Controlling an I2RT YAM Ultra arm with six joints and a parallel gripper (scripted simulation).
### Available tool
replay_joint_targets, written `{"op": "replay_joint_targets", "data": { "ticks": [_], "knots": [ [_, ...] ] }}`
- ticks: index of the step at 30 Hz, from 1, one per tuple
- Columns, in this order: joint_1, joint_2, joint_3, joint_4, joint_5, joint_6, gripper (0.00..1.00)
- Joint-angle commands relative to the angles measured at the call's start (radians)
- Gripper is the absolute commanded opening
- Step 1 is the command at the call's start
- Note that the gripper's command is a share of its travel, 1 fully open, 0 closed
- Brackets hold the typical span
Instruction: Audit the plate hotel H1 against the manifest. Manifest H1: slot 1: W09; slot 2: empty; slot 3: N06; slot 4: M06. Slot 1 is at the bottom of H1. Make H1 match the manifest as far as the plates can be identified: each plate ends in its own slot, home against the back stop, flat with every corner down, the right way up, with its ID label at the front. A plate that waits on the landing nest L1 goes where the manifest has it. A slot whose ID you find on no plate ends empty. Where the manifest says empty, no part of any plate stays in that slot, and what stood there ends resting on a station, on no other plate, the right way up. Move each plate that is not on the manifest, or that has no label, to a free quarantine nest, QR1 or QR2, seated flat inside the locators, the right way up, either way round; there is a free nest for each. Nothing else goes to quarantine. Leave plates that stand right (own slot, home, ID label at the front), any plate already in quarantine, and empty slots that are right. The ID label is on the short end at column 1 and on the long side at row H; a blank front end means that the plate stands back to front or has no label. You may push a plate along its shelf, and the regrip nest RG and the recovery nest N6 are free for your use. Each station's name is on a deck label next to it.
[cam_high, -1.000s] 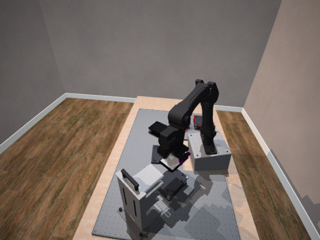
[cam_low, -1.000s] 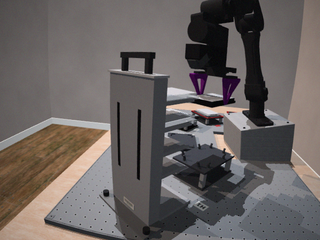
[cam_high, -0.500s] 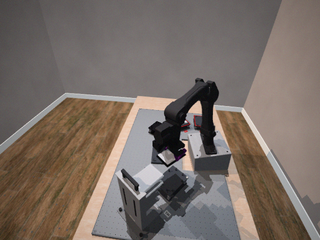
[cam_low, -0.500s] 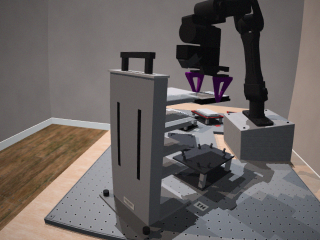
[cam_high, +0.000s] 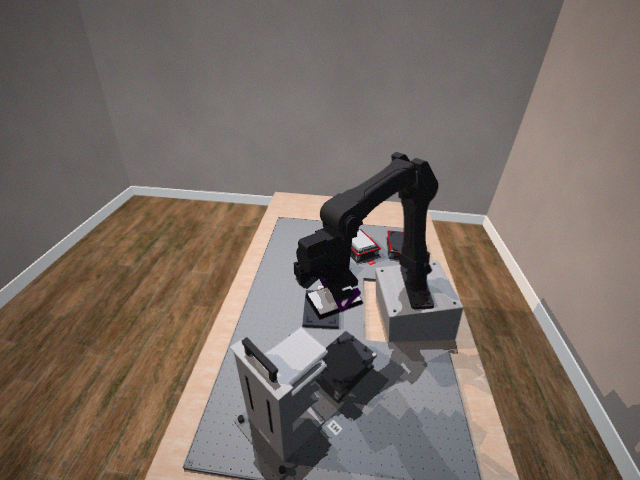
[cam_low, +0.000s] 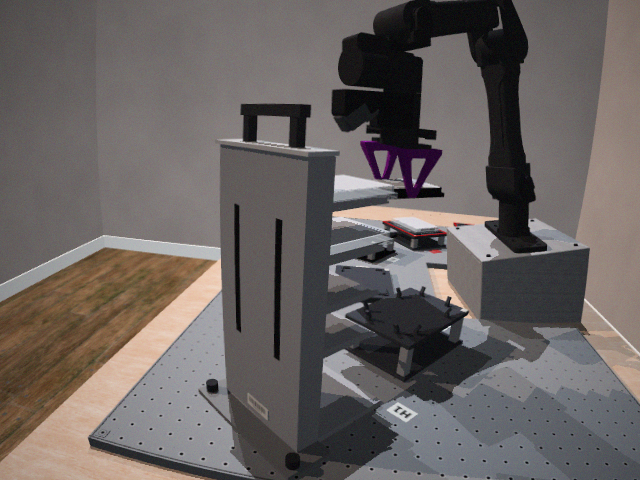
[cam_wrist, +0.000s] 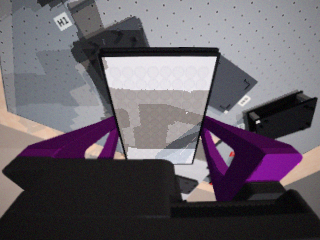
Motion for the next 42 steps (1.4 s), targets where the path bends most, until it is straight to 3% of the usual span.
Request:
{"op": "replay_joint_targets", "data": {
  "ticks": [1,16,42],
  "knots": [
    [-0.027,-0.032,0.004,0.002,-0.003,0.029,0.86],
    [-0.178,-0.040,0.006,0.002,-0.025,0.096,0.86],
    [-0.437,0.008,0.076,-0.010,-0.064,-0.158,0.86]
  ]
}}
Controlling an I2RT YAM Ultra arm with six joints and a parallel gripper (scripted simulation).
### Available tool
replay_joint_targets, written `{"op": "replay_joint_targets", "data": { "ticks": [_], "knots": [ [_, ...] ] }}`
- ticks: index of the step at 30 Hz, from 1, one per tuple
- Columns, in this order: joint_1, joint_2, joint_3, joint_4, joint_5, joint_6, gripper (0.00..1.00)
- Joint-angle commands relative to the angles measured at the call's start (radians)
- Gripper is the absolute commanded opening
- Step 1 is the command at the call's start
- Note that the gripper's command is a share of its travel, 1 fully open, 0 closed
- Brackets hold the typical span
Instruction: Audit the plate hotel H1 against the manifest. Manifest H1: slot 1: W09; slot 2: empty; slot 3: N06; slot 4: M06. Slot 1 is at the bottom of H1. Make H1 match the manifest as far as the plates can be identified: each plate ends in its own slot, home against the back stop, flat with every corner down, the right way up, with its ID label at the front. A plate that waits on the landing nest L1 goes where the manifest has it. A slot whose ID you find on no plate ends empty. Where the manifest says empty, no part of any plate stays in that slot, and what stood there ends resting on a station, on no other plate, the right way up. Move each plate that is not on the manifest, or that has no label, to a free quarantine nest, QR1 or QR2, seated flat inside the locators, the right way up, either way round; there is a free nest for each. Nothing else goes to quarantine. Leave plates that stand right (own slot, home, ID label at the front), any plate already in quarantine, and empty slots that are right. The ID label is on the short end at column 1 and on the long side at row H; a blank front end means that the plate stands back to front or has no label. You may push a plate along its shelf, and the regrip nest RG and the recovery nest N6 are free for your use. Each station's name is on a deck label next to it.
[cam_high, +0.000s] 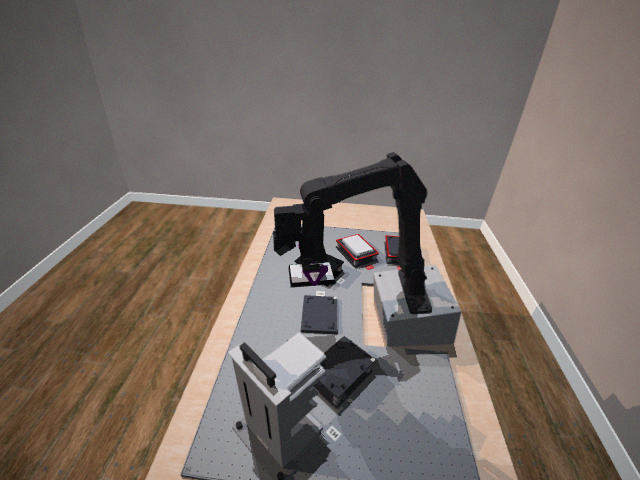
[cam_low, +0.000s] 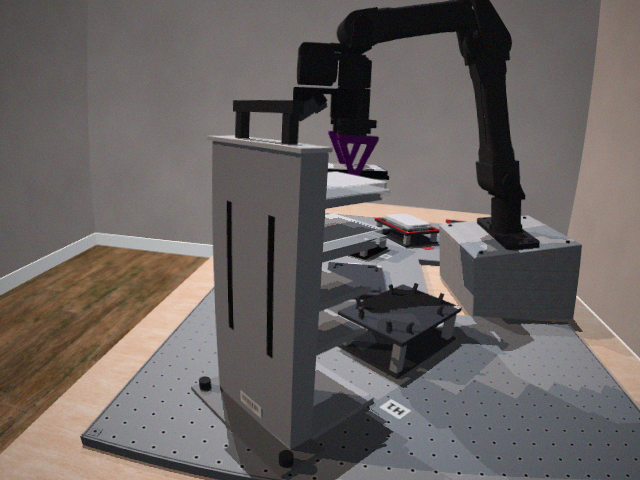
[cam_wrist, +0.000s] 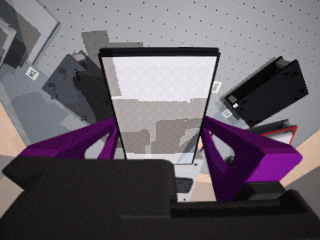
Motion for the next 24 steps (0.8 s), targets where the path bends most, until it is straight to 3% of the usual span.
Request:
{"op": "replay_joint_targets", "data": {
  "ticks": [1,24],
  "knots": [
    [-0.006,-0.007,0.020,0.000,-0.004,-0.038,0.86],
    [-0.242,-0.052,-0.034,0.009,-0.041,0.078,0.86]
  ]
}}
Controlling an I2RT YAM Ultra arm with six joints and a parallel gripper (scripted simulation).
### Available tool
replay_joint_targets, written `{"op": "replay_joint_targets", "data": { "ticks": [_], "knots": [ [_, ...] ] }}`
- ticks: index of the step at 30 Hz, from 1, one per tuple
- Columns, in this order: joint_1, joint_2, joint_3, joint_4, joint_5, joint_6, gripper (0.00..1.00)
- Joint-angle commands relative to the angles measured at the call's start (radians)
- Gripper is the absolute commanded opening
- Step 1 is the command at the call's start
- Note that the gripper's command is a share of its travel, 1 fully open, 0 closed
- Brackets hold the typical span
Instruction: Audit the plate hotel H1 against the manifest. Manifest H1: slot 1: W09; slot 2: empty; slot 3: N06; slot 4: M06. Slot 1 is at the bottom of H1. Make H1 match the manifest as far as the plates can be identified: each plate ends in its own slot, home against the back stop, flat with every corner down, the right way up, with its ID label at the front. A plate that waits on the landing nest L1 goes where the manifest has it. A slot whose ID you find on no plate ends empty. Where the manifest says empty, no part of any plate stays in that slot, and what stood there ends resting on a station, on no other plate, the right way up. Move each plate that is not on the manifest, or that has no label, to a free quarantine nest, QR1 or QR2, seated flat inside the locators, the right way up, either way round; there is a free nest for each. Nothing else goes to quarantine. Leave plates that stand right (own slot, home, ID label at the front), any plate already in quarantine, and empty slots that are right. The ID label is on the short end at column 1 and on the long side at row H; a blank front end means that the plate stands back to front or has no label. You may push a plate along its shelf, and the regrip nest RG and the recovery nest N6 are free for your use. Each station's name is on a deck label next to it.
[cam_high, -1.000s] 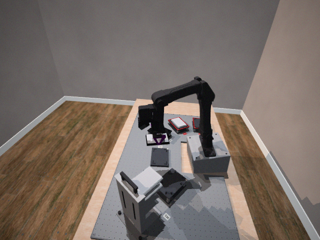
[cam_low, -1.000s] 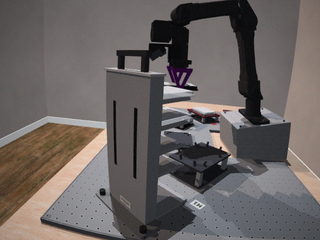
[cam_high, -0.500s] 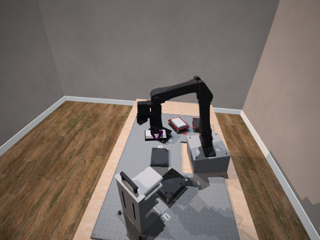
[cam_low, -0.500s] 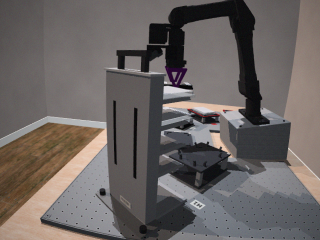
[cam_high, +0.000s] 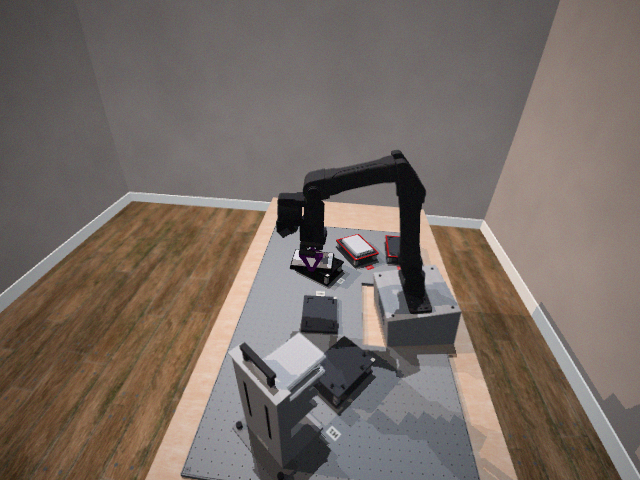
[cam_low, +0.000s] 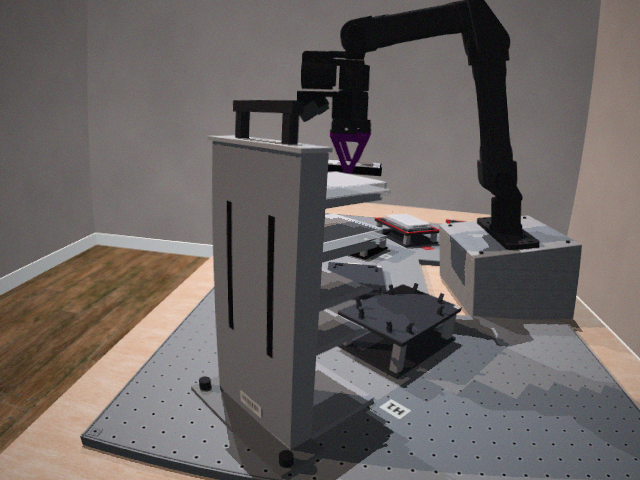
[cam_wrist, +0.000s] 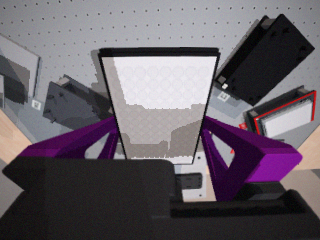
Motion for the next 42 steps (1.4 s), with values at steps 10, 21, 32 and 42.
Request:
{"op": "replay_joint_targets", "data": {
  "ticks": [10,21,32,42],
  "knots": [
    [-0.126,-0.025,0.002,0.002,-0.019,0.069,0.86],
    [-0.241,-0.010,0.015,0.000,-0.037,0.074,0.86],
    [-0.340,0.016,0.040,-0.004,-0.051,-0.025,0.86],
    [-0.445,0.058,0.082,-0.013,-0.066,-0.128,0.86]
  ]
}}
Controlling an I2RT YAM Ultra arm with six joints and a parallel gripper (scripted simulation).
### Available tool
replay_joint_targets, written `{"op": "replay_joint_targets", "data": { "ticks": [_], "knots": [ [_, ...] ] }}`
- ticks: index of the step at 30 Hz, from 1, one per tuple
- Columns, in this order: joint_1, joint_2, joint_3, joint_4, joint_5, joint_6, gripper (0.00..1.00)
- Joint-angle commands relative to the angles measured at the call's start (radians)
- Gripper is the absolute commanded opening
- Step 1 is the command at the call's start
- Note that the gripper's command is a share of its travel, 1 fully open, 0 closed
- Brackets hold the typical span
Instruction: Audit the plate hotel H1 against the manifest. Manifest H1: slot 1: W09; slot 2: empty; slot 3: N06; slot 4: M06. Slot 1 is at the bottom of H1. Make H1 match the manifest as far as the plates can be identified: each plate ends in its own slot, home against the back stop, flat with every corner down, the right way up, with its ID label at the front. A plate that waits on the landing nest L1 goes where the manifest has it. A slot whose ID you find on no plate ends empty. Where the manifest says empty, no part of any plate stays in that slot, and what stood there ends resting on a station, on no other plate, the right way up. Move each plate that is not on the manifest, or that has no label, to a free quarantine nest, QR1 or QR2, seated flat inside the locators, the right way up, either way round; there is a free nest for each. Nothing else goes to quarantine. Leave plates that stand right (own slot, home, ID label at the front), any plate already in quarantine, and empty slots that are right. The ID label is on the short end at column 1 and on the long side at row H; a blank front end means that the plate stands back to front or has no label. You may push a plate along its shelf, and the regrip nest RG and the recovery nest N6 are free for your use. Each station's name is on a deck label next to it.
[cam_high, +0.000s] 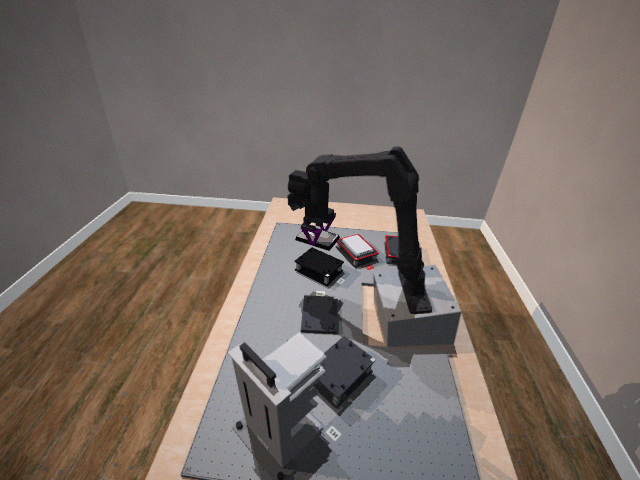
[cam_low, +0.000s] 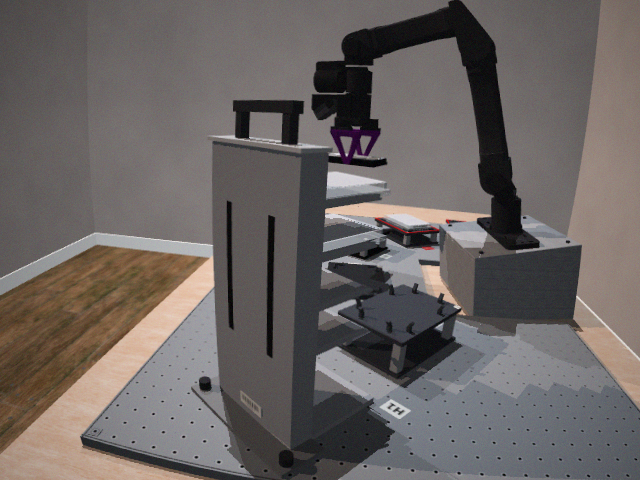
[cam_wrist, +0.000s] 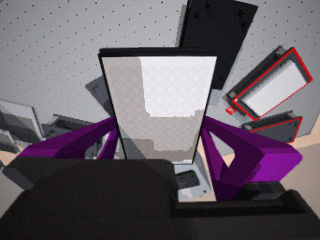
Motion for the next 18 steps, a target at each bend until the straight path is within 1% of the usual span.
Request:
{"op": "replay_joint_targets", "data": {
  "ticks": [1,3,8,18],
  "knots": [
    [-0.027,0.002,0.029,-0.001,-0.005,-0.055,0.86],
    [-0.027,0.002,0.029,-0.001,-0.005,-0.055,0.86],
    [-0.076,0.029,0.058,-0.007,-0.012,-0.104,0.86],
    [-0.181,0.014,0.026,-0.001,-0.025,-0.041,0.86]
  ]
}}
